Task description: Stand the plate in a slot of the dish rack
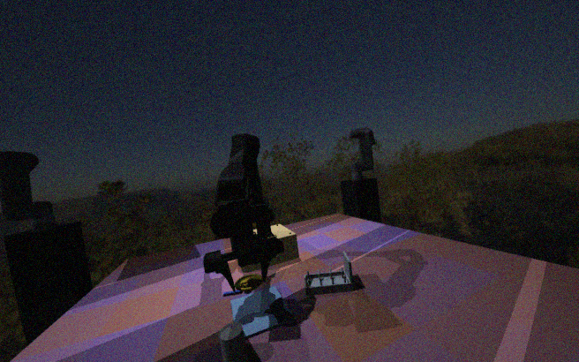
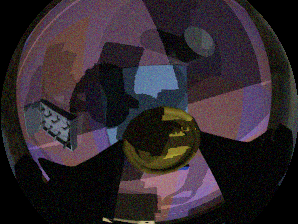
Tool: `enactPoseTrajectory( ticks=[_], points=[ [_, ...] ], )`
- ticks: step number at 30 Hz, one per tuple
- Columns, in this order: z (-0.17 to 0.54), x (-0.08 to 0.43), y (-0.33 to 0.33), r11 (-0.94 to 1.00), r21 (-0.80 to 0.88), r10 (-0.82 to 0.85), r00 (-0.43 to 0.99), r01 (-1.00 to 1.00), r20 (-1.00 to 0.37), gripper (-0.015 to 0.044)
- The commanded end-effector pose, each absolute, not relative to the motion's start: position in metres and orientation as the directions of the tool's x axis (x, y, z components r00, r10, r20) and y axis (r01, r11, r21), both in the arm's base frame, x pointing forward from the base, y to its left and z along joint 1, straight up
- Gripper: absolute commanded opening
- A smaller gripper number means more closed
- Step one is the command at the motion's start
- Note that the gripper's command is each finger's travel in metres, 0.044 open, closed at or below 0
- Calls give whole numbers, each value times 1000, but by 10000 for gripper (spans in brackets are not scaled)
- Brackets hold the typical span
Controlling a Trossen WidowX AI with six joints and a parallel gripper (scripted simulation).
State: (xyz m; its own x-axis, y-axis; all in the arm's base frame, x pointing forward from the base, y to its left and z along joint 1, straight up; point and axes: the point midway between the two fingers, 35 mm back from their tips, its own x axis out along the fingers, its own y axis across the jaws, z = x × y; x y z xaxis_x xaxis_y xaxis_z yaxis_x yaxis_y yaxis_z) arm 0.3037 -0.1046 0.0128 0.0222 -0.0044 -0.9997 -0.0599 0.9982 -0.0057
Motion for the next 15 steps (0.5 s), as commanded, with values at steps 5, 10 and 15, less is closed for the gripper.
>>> enactPoseTrajectory(
  ticks=[5, 10, 15],
  points=[
    [60, 306, -105, 998, -10, -8, 27, -56, -1000, 0],
    [86, 306, -105, 998, -9, -8, 28, -56, -1000, 0],
    [110, 304, -105, 998, -9, -8, 28, -56, -1000, 0]
  ],
)
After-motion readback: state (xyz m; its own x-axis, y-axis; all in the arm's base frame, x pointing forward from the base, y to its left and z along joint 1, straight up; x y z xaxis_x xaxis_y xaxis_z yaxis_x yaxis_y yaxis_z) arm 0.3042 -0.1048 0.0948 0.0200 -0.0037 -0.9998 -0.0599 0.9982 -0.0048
